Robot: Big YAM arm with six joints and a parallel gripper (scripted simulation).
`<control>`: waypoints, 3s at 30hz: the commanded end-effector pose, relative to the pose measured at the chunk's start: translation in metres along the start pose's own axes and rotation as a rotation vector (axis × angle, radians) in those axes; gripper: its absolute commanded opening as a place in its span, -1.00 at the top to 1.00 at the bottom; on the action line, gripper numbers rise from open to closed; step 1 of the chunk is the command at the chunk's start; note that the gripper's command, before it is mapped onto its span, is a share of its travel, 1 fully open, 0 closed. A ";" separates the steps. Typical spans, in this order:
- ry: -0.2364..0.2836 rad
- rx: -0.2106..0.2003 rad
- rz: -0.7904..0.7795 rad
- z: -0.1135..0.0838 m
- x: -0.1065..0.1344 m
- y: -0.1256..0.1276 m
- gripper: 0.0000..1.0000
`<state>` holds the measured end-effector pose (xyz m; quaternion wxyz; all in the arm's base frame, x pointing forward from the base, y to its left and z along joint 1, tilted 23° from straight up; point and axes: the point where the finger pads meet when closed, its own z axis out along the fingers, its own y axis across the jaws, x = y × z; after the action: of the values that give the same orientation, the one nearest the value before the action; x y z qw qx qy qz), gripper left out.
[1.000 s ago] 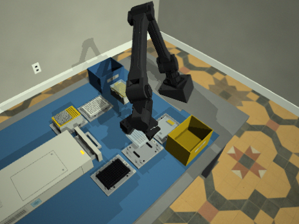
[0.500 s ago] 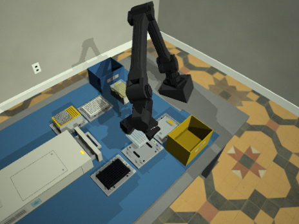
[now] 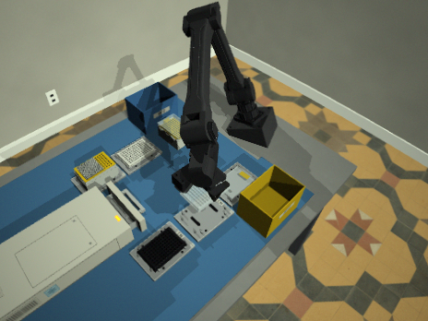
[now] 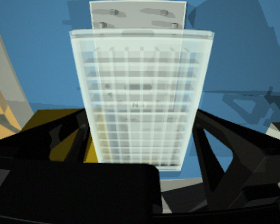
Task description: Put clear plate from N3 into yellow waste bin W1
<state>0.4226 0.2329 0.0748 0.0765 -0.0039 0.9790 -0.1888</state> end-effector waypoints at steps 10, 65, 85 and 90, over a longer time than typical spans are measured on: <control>-0.056 -0.044 0.010 -0.033 -0.018 0.013 1.00; -0.016 -0.015 -0.032 -0.005 0.105 0.087 1.00; -0.013 -0.012 -0.033 -0.004 0.146 0.114 1.00; -0.022 -0.023 -0.028 -0.012 0.149 0.118 1.00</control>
<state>0.2822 0.3310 0.0165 0.0765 -0.0236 0.9790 -0.1874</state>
